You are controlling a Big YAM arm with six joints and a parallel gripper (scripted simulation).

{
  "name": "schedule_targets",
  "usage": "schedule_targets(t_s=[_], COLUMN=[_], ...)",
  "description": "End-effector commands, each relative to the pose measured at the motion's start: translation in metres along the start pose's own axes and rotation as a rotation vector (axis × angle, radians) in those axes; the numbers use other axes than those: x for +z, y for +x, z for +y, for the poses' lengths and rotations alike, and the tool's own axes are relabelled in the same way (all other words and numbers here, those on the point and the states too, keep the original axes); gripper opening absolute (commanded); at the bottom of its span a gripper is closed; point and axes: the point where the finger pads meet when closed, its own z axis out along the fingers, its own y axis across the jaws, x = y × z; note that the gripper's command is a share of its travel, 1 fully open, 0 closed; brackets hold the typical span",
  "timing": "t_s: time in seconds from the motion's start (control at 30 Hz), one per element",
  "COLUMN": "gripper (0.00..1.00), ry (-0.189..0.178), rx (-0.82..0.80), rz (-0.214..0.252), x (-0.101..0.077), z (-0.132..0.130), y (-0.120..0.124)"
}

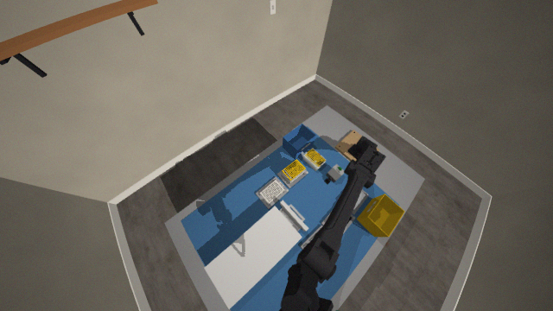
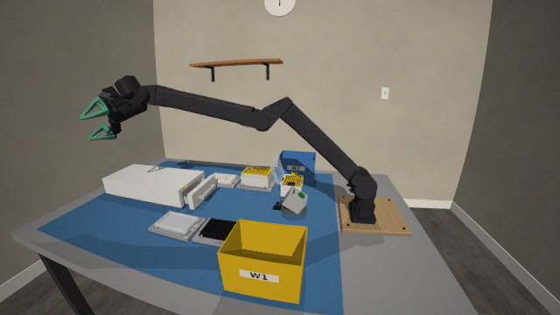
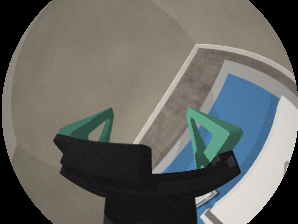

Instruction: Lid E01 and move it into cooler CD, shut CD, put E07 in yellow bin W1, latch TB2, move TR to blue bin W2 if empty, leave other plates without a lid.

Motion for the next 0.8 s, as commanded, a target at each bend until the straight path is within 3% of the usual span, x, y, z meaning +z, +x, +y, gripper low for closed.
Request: schedule_targets(t_s=[0.0,0.53,0.57,0.63,0.73,0.77], gripper=[1.00,1.00,0.00,0.00,0.00,0.00], ry=[-0.004,-0.004,0.025,0.072,0.071,0.055], rx=[-0.015,-0.015,-0.052,-0.040,-0.040,-0.097], rz=[-0.009,-0.009,-0.033,-0.044,-0.043,-0.078], x=[-0.004,-0.004,-0.025,-0.040,-0.046,-0.051], z=[0.010,0.010,0.039,0.037,0.038,0.057], y=[-0.006,-0.006,-0.021,-0.023,-0.023,-0.038])
